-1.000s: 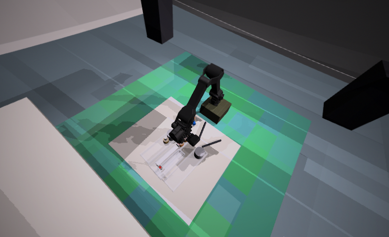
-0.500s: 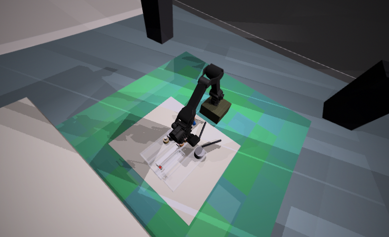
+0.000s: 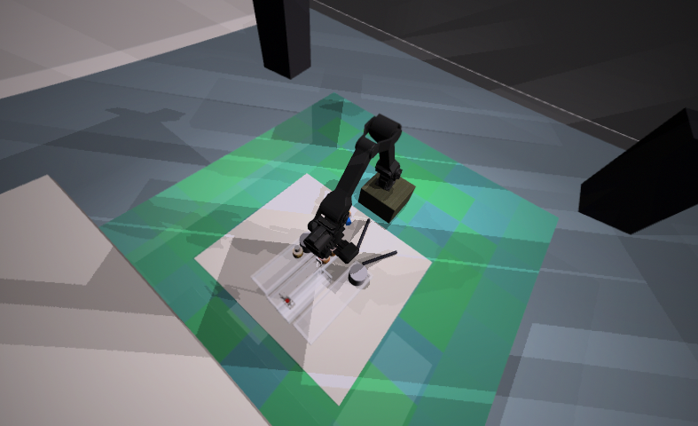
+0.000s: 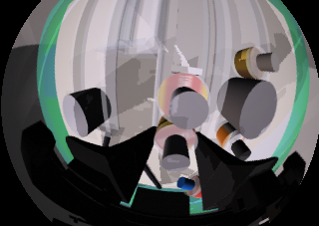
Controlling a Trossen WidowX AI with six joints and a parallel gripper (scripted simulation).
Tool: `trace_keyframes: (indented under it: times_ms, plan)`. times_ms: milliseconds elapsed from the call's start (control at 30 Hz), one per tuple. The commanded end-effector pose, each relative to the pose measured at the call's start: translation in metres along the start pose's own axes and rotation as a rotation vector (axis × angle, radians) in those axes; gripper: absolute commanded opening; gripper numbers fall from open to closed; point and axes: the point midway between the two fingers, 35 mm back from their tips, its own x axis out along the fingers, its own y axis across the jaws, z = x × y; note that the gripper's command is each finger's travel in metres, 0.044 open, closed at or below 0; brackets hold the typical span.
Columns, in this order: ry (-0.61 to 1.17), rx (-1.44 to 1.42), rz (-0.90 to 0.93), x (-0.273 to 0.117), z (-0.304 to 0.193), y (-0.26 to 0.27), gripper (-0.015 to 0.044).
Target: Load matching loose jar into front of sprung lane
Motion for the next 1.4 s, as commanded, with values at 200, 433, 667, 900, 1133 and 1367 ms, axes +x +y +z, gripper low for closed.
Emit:
trace_keyframes:
  times_ms: [200, 433, 667, 900, 1133, 1367]
  plan:
    - [-0.031, -0.003, 0.001, -0.0005, 0.0052, 0.0005, 0.0000]
    - [-0.031, -0.003, 0.001, -0.0004, 0.0041, 0.0005, 0.0000]
    - [-0.030, -0.003, 0.001, -0.0004, 0.0029, 0.0005, 0.0000]
    - [-0.030, -0.003, 0.001, -0.0003, 0.0017, 0.0005, 0.0000]
    - [-0.030, -0.003, 0.001, -0.0002, 0.0005, 0.0005, 0.0000]
    - [-0.030, -0.003, 0.001, -0.0002, -0.0006, 0.0005, 0.0000]
